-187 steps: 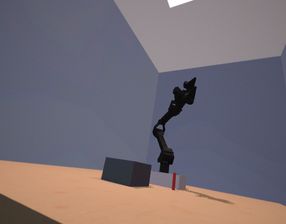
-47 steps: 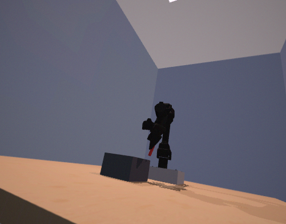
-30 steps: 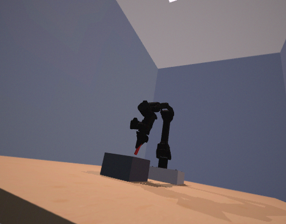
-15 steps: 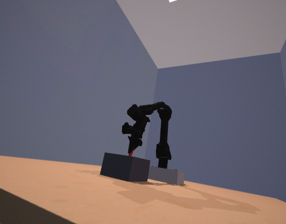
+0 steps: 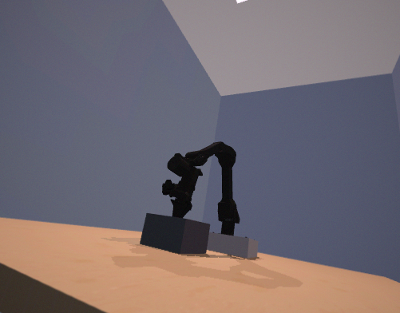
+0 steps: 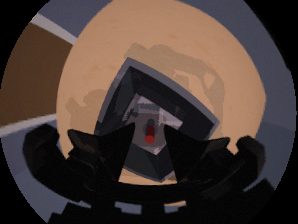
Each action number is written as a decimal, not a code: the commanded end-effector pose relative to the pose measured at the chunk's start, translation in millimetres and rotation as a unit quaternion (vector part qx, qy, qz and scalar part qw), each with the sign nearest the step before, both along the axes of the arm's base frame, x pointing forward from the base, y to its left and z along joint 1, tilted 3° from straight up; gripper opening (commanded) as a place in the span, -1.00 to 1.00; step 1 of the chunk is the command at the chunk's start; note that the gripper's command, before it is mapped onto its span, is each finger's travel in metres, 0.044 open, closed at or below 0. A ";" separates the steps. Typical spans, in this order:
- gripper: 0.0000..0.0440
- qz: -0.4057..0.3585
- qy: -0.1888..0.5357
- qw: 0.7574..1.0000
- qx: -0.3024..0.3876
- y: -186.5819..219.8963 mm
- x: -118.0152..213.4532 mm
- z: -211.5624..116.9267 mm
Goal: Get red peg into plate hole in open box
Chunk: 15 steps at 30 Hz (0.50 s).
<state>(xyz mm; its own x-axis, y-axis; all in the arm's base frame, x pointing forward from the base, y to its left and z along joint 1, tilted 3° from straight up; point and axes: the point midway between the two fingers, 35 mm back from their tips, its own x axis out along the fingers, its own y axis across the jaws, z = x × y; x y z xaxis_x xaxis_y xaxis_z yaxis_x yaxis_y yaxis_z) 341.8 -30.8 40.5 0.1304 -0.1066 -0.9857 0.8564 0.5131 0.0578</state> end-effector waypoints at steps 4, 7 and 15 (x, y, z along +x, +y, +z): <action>0.62 0.009 -0.010 1.000 -0.006 -10.2 20.9 2.7; 0.88 0.011 -0.014 1.000 -0.010 -16.0 29.1 4.4; 1.00 0.002 -0.050 0.998 -0.029 -38.1 53.1 14.6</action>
